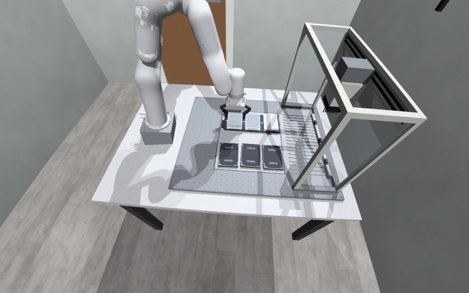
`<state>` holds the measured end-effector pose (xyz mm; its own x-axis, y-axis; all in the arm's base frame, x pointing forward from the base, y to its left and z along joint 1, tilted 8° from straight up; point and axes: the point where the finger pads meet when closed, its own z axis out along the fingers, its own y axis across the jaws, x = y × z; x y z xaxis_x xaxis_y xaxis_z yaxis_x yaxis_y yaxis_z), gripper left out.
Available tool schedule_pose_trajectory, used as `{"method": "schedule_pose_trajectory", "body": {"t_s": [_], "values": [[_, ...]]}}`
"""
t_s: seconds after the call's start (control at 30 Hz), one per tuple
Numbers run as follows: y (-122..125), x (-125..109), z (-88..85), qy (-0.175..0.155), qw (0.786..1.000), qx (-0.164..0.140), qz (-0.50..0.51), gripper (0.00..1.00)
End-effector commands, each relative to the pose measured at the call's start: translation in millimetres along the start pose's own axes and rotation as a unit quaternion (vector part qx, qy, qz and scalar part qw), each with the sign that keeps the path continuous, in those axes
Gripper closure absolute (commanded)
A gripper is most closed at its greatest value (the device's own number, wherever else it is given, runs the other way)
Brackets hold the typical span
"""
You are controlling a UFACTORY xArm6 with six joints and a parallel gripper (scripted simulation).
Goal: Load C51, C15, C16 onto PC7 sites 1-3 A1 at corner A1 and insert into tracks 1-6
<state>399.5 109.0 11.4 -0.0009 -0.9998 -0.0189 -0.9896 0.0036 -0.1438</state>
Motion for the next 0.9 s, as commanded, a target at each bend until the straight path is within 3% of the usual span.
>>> {"method": "schedule_pose_trajectory", "body": {"t_s": [0.0, 0.87], "values": [[-1, 0, -1.0, 0.000, 1.000, 0.002, 0.000, 0.00], [-1, 0, -34.3, 0.000, 1.000, 0.002, 0.000, 0.00]]}}
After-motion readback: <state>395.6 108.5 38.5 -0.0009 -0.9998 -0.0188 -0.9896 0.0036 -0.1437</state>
